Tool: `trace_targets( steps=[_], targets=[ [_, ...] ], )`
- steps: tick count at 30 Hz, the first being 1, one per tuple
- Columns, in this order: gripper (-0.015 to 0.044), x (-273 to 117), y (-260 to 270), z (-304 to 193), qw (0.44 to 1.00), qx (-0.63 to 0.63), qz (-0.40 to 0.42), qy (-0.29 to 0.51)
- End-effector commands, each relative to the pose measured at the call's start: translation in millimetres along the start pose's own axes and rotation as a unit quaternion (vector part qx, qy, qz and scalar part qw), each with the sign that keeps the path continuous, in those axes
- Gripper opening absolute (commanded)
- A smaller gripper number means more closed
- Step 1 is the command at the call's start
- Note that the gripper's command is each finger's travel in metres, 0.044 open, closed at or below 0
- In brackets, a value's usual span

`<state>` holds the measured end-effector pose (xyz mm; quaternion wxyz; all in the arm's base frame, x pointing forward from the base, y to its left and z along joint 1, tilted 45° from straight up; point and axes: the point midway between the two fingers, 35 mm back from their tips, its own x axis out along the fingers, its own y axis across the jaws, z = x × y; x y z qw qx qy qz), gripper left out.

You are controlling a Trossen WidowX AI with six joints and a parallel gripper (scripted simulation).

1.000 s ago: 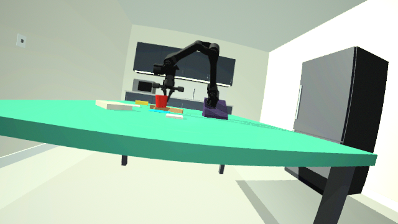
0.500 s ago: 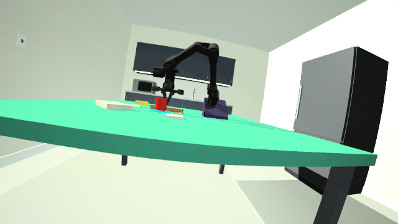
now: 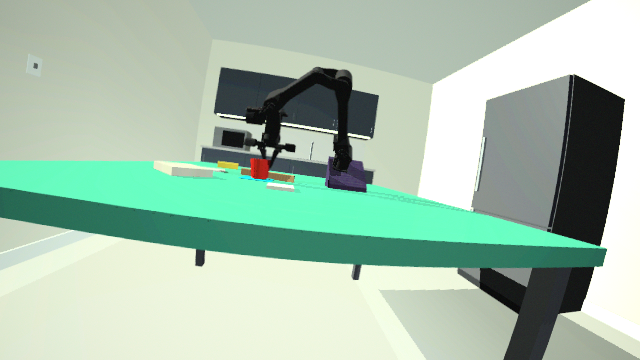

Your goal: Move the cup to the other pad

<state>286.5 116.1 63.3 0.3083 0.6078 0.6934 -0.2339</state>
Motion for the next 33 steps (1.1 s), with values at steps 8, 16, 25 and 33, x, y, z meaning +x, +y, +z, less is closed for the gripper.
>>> trace_targets(
  steps=[8,16,25,33],
  targets=[
    [0.0128,-1.6,0.1,0.0,1.000,-0.001,0.000,0.000],
    [0.0128,-12.3,0.7,0.6,1.000,0.000,0.000,0.000],
    [0.0128,-25.4,1.0,1.0,1.000,0.000,0.000,0.000],
    [0.0128,-36.8,1.1,1.0,1.000,0.001,0.000,0.001]
  ],
)
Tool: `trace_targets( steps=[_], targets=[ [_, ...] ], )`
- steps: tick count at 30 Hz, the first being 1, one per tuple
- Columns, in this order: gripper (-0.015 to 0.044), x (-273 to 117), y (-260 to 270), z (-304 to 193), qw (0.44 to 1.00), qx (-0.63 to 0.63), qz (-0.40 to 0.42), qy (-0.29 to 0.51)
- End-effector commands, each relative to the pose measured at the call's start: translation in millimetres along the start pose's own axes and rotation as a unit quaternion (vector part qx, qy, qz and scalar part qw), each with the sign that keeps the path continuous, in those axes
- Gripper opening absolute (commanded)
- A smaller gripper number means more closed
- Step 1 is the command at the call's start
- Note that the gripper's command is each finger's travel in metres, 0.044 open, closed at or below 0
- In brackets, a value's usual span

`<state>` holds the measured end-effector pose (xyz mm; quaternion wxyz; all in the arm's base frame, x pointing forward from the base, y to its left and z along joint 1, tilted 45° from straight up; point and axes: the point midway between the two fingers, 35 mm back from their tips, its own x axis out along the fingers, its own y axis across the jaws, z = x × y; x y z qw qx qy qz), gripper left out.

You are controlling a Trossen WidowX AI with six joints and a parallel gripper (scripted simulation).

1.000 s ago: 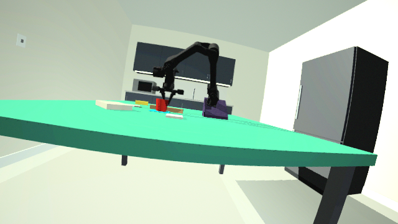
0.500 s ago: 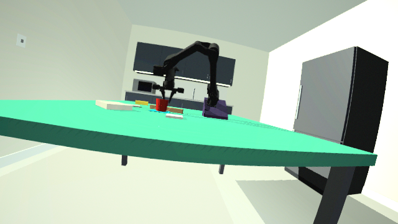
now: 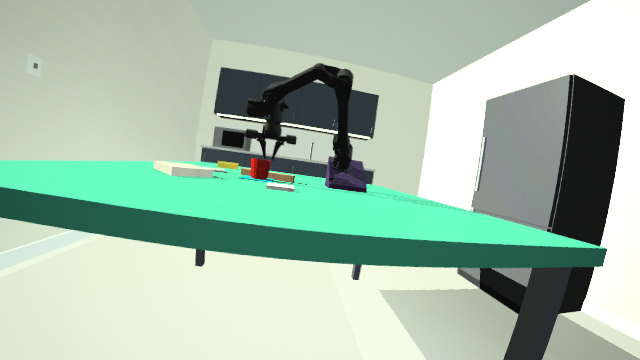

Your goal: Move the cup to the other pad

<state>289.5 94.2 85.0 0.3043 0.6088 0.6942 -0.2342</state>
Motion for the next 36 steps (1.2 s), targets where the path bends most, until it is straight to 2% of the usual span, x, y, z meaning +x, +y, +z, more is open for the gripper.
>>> trace_targets(
  steps=[1,10,22,36],
  targets=[
    [0.0128,-7.2,0.3,0.4,1.000,-0.002,0.001,-0.002],
    [0.0128,-17.9,-0.1,-0.4,1.000,-0.001,0.001,-0.001],
    [0.0440,-19.7,0.5,-0.2,1.000,0.001,0.001,0.000],
    [0.0440,-67.1,2.4,-0.7,1.000,-0.001,0.000,-0.003]
  ],
)
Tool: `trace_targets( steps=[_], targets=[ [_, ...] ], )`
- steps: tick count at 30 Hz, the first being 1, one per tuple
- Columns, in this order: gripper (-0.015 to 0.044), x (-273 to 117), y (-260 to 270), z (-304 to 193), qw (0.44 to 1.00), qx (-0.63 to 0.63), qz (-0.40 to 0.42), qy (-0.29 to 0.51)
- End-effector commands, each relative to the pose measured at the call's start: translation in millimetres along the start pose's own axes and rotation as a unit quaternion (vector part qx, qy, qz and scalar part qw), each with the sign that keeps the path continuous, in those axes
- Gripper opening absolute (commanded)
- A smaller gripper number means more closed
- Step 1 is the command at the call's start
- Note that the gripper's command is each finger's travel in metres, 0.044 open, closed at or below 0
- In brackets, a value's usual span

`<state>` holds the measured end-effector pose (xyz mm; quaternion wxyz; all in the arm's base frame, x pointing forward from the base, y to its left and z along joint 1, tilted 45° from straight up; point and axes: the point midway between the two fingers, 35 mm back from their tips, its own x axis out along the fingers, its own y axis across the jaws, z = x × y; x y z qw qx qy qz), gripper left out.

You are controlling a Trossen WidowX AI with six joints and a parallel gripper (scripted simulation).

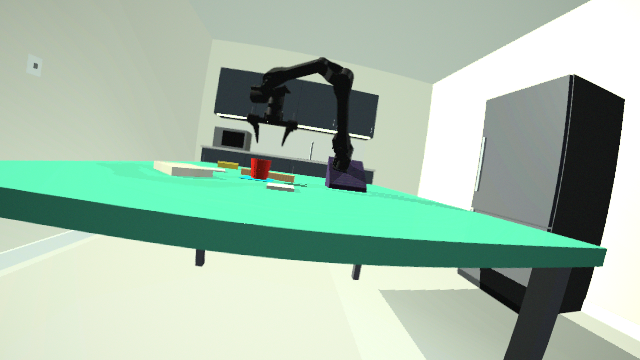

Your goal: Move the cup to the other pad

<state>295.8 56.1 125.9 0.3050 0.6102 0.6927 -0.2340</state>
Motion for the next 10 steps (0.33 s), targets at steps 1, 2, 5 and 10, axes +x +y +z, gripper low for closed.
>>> trace_targets(
  steps=[1,2,5,10],
  targets=[
    [0.0440,-14.0,0.2,0.6,1.000,-0.001,-0.002,-0.002],
    [0.0440,-17.1,0.2,0.3,1.000,-0.001,-0.002,-0.002],
    [0.0440,-21.4,0.5,-0.8,1.000,-0.001,-0.002,-0.002],
    [0.0440,-16.9,0.8,-1.2,1.000,-0.001,0.001,-0.001]
  ],
)
